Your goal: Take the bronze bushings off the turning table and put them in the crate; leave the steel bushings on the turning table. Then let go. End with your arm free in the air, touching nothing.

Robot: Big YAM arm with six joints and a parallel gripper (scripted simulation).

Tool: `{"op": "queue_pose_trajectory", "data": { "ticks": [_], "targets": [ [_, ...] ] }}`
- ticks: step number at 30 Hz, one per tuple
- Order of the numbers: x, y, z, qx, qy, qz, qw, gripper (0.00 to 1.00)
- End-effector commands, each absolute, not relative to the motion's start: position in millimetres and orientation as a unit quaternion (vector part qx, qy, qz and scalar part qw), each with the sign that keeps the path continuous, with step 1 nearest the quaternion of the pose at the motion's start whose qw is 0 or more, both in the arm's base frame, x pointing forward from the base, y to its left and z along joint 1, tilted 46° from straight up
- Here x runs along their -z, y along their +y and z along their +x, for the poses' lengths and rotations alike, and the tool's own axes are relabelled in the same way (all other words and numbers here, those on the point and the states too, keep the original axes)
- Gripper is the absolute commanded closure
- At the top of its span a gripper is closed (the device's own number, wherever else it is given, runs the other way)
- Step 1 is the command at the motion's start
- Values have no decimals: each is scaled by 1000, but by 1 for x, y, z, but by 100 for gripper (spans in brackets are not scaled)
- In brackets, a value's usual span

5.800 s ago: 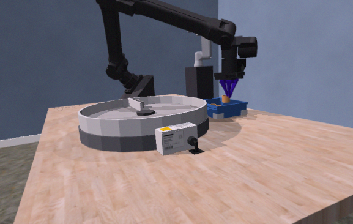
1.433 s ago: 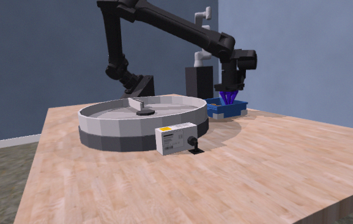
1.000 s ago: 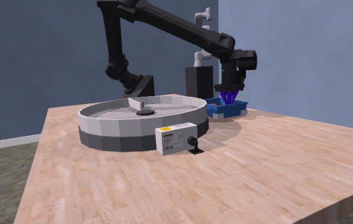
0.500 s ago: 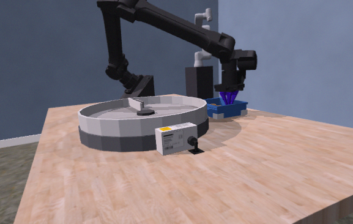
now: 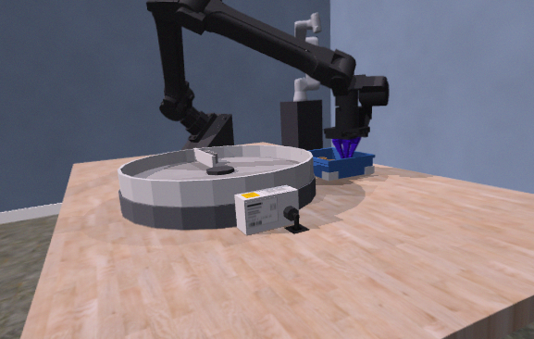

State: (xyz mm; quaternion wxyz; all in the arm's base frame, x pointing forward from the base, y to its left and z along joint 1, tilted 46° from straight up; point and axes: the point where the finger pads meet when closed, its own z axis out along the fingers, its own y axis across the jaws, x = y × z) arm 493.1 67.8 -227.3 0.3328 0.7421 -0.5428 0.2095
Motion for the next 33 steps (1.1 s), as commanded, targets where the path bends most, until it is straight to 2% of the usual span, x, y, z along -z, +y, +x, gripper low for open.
{"op": "queue_pose_trajectory", "data": {
  "ticks": [1, 33],
  "targets": [
    [221, 70, 507, -217, -546, 744, 319, 100],
    [219, 72, 509, -219, -546, 744, 315, 100]
  ]
}}
